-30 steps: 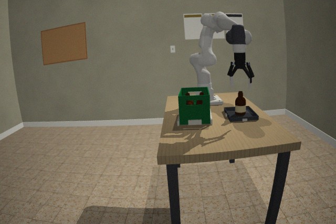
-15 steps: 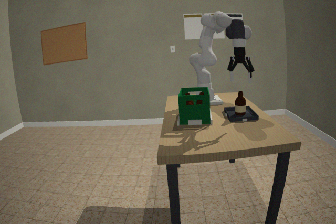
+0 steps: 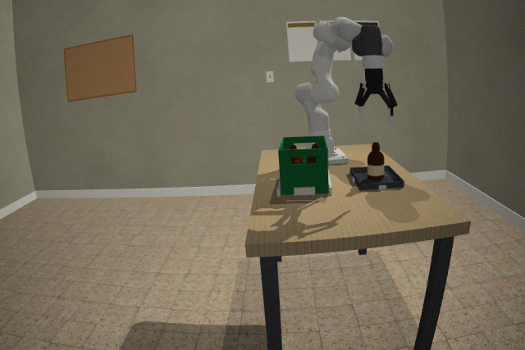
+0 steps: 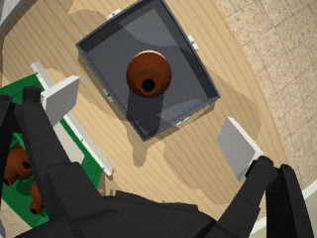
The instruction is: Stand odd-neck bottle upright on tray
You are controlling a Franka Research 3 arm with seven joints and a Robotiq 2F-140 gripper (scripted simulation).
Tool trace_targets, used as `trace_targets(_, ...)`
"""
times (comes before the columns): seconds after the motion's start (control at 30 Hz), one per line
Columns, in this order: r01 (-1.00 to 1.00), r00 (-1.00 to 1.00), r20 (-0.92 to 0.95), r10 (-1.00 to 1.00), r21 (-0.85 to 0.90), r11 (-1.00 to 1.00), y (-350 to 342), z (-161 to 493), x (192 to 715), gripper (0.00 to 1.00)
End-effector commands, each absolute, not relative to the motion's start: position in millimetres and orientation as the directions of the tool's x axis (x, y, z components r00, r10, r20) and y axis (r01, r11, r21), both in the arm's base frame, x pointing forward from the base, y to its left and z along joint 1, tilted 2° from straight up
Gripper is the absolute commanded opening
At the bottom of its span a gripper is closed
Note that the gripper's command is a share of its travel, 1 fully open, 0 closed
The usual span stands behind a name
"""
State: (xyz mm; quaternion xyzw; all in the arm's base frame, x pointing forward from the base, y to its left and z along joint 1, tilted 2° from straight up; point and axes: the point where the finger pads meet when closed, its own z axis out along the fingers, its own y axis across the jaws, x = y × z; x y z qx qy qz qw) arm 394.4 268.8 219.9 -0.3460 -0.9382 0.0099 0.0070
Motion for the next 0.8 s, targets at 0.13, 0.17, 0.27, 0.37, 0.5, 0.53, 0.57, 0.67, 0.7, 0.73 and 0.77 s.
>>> trace_targets(0.13, 0.642, -0.766, 0.007, 0.643, -0.031, 0.766, 267.9, 223.7, 391.8, 1.00)
trace_targets(0.17, 0.642, -0.766, 0.007, 0.643, -0.031, 0.766, 267.9, 223.7, 391.8, 1.00)
trace_targets(0.27, 0.642, -0.766, 0.007, 0.643, -0.031, 0.766, 267.9, 223.8, 391.8, 1.00)
trace_targets(0.37, 0.642, -0.766, 0.007, 0.643, -0.031, 0.766, 267.9, 223.8, 391.8, 0.10)
trace_targets(0.5, 0.642, -0.766, 0.007, 0.643, -0.031, 0.766, 267.9, 223.8, 391.8, 0.10)
trace_targets(0.53, 0.642, -0.766, 0.007, 0.643, -0.031, 0.766, 267.9, 223.8, 391.8, 0.10)
trace_targets(0.57, 0.642, -0.766, 0.007, 0.643, -0.031, 0.766, 267.9, 223.8, 391.8, 0.10)
trace_targets(0.67, 0.642, -0.766, 0.007, 0.643, -0.031, 0.766, 267.9, 223.8, 391.8, 0.10)
trace_targets(0.7, 0.642, -0.766, 0.007, 0.643, -0.031, 0.766, 267.9, 223.8, 391.8, 0.10)
trace_targets(0.73, 0.642, -0.766, 0.007, 0.643, -0.031, 0.766, 267.9, 223.8, 391.8, 0.10)
trace_targets(0.77, 0.642, -0.766, 0.007, 0.643, -0.031, 0.766, 267.9, 223.8, 391.8, 0.10)
